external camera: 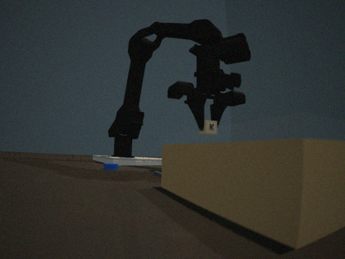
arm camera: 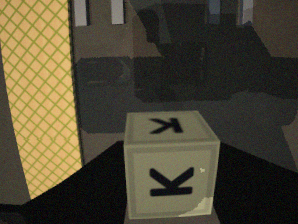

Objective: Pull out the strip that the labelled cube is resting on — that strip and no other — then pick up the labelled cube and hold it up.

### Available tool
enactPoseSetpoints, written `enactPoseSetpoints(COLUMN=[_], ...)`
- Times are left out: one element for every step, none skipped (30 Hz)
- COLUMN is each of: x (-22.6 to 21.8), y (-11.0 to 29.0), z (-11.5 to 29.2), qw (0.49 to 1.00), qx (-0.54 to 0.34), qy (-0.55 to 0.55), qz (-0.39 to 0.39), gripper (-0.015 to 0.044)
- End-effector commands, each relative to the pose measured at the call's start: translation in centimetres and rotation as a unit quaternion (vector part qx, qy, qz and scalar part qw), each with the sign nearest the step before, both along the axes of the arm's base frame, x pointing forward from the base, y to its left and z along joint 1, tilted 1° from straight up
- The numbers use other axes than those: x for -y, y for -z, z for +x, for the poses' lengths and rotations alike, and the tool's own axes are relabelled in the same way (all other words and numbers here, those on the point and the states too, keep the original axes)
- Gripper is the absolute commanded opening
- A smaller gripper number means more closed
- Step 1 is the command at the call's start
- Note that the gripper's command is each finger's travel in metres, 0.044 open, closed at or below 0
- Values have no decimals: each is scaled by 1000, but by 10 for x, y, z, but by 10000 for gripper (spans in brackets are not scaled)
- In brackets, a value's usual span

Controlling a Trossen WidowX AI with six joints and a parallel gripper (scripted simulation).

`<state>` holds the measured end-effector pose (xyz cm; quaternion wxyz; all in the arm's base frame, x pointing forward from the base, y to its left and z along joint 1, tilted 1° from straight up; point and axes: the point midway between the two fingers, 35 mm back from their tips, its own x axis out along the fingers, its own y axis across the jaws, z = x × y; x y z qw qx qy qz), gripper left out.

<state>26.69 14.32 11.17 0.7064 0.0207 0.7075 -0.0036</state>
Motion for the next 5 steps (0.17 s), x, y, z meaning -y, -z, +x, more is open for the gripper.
enactPoseSetpoints(x=[0,0,0,0,0], y=[-2,-2,-2,-2,-2], z=[1,1,1,1,1], qw=[1000,1000,1000,1000,1000], qx=[3,3,3,3,3], qy=[-3,-3,-3,-3,-3], qz=[1,1,1,1,1], gripper=[0,0,0,0,0])
